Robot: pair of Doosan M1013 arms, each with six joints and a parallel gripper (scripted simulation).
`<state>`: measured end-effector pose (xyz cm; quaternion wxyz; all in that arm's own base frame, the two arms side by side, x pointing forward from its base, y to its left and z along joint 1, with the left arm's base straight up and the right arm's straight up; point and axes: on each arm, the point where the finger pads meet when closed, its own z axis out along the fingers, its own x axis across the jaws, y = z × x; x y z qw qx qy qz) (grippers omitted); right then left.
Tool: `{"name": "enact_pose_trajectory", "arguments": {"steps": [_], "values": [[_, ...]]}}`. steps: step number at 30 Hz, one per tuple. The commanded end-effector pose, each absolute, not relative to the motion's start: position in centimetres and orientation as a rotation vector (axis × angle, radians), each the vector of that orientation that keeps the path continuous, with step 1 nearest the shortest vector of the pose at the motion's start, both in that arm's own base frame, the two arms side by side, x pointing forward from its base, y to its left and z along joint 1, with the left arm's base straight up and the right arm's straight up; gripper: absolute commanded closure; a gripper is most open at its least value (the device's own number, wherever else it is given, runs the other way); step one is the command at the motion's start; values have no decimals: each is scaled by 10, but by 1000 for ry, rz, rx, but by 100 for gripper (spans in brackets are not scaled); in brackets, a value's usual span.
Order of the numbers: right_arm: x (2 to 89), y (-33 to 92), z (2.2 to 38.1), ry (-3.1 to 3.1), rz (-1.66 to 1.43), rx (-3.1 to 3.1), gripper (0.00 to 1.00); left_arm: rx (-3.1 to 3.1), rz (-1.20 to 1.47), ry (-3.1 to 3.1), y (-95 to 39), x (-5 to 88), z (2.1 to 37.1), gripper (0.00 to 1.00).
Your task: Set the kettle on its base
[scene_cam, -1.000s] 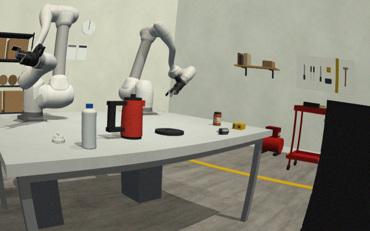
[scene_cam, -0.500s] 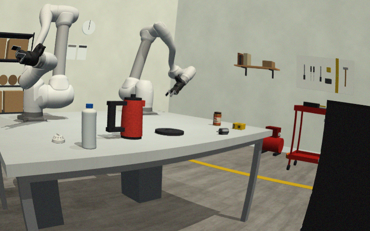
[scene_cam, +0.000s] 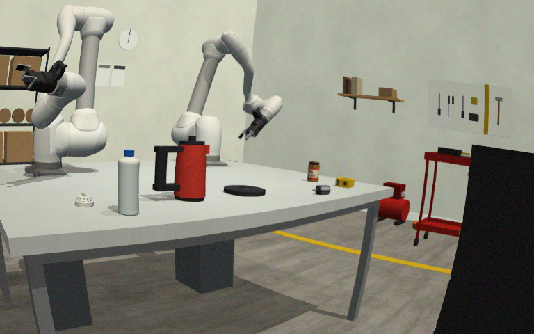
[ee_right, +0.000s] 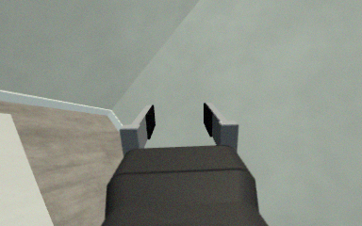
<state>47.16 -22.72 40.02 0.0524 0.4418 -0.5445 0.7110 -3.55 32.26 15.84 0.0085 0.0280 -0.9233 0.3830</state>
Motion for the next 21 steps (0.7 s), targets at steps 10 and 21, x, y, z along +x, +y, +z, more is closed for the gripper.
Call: {"name": "enact_pose_trajectory", "arguments": {"steps": [10,21], "values": [[490,-233,402,-1619,2006,1354,0,88,1195,-2885,323,-36,159,0],[510,-232,398,-1588,1828,1394,0,88,1195,-2885,323,-36,159,0]]}}
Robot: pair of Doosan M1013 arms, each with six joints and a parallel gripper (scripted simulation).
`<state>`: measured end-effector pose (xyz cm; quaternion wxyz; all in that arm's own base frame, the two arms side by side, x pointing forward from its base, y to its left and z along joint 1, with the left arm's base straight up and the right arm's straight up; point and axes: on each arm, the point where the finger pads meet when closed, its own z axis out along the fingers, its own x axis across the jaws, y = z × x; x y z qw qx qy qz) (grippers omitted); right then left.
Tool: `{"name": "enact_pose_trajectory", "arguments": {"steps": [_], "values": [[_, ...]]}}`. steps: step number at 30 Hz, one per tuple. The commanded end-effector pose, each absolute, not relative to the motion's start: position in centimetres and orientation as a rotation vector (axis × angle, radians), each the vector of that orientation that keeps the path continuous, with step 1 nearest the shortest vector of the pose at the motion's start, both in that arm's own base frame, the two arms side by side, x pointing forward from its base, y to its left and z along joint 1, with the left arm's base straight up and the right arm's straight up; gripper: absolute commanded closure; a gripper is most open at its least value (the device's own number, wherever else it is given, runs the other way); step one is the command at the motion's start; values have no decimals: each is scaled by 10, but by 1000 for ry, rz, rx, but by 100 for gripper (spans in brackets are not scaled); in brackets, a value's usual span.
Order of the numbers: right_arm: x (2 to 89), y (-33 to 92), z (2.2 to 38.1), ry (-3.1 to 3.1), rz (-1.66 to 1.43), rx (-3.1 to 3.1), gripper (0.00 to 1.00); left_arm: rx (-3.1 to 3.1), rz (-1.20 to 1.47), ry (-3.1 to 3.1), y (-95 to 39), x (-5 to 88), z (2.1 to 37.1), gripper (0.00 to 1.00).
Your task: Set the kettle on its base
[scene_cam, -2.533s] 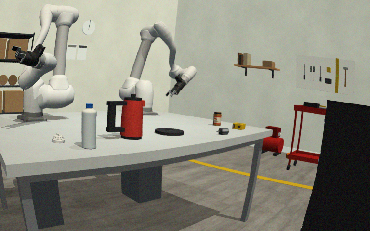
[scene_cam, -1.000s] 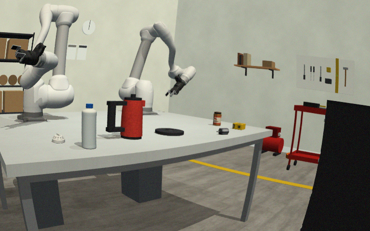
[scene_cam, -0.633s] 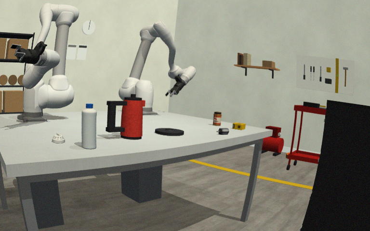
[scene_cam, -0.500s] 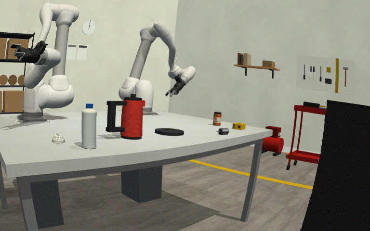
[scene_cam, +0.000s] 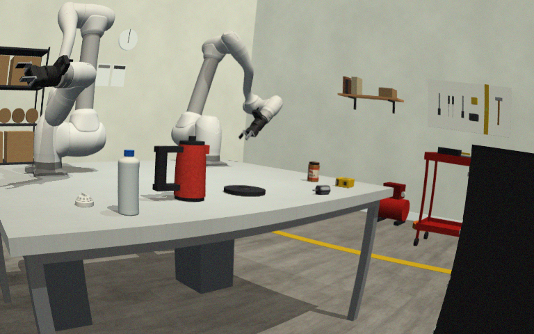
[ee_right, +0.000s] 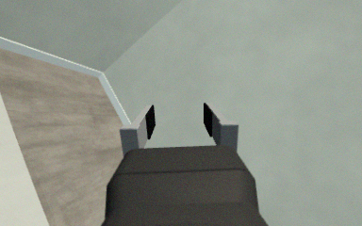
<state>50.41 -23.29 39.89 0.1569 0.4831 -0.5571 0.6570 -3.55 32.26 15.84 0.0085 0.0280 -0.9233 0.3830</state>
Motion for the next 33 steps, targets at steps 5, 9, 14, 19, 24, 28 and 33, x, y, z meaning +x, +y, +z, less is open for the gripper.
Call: {"name": "enact_pose_trajectory", "arguments": {"steps": [5,9,14,19,24,28,33], "values": [[522,-228,393,-1568,1707,1434,0,88,1195,-2885,323,-36,159,0],[530,-224,389,-1555,1628,1467,0,88,1195,-2885,323,-36,159,0],[541,-215,382,-1535,1517,1519,0,88,1195,-2885,323,-36,159,0],[556,-199,371,-1505,1369,1601,0,88,1195,-2885,323,-36,159,0],[571,-176,358,-1465,1216,1701,0,88,1195,-2885,323,-36,159,0],[578,-165,352,-1446,1154,1746,0,88,1195,-2885,323,-36,159,0],[593,-134,339,-1390,998,1868,0,88,1195,-2885,323,-36,159,0]]}}
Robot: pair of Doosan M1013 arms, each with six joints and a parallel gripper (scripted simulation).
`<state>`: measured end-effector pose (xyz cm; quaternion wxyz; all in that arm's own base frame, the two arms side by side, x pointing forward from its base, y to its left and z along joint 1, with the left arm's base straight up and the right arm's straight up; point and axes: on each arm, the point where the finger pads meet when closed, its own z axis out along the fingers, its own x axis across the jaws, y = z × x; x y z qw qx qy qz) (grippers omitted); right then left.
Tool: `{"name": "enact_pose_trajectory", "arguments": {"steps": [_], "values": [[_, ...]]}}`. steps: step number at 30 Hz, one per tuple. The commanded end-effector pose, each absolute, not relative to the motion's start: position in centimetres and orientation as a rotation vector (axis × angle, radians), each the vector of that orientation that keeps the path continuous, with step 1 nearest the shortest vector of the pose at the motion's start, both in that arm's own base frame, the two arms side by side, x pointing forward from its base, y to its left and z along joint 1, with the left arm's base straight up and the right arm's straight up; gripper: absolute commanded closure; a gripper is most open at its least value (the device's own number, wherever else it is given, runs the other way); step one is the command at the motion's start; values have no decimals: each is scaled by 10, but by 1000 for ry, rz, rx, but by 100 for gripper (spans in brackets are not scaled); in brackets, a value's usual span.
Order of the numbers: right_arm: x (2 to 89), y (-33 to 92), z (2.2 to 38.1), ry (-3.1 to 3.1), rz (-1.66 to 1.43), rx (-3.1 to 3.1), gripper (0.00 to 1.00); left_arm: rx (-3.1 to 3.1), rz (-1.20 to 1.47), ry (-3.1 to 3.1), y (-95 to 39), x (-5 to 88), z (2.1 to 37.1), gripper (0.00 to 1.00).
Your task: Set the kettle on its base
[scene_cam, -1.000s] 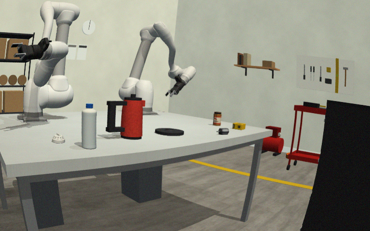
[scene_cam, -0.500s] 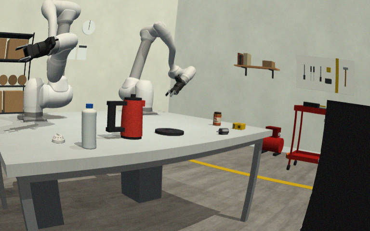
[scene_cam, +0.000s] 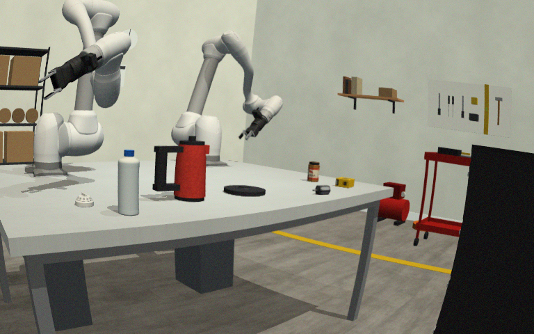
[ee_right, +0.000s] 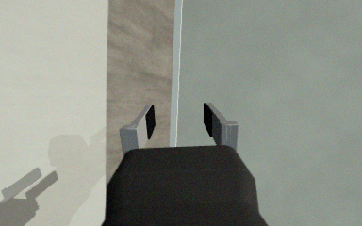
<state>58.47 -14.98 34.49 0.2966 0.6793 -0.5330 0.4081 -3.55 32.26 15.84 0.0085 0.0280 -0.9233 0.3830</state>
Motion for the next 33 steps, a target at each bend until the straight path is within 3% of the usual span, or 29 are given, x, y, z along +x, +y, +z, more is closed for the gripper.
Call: {"name": "enact_pose_trajectory", "arguments": {"steps": [1,19,33], "values": [[596,-127,336,-1377,967,1894,0,88,1195,-2885,323,-36,159,0],[637,12,300,-1083,518,2346,0,88,1195,-2885,323,-36,159,0],[656,127,292,-777,271,2666,0,88,1195,-2885,323,-36,159,0]]}}
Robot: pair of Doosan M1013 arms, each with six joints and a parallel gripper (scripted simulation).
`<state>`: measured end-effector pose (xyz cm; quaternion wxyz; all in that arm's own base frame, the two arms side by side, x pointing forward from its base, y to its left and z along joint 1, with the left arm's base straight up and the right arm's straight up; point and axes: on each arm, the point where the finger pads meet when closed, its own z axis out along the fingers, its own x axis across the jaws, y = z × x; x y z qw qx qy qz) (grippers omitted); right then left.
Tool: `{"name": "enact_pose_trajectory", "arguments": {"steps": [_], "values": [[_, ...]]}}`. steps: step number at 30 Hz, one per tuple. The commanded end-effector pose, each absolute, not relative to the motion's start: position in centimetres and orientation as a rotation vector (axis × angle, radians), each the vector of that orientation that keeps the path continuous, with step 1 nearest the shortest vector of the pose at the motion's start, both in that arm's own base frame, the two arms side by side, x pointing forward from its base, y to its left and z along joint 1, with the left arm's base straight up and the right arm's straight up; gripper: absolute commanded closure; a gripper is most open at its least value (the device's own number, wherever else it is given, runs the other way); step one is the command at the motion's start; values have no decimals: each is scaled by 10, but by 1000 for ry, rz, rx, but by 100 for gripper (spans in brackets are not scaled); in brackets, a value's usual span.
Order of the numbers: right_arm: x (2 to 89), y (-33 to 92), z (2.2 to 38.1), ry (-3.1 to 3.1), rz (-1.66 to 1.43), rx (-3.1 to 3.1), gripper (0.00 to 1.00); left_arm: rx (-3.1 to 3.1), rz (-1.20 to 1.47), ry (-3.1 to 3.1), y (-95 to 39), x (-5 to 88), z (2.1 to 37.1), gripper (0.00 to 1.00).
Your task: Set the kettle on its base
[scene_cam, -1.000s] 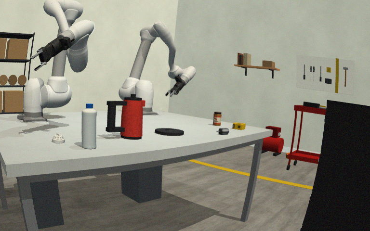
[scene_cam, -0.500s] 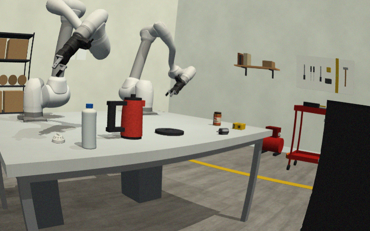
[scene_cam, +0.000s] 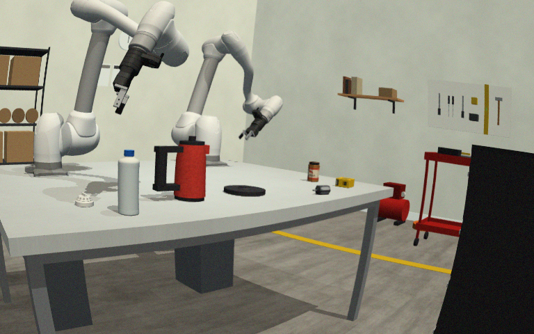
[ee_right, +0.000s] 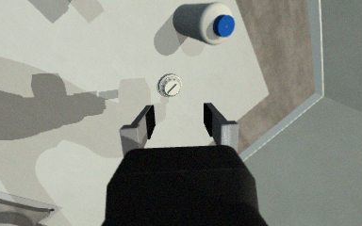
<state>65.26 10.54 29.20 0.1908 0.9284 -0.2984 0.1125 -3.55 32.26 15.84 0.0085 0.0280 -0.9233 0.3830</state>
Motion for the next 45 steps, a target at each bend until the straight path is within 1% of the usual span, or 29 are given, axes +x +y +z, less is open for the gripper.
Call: {"name": "enact_pose_trajectory", "arguments": {"steps": [1,10,25,45], "values": [[657,136,292,-750,255,2690,0,88,1195,-2885,323,-36,159,0],[663,211,296,-513,136,2876,0,88,1195,-2885,323,-36,159,0],[666,288,306,-234,41,3049,0,88,1195,-2885,323,-36,159,0],[665,330,315,-65,3,3135,0,88,1195,-2885,323,-36,159,0]]}}
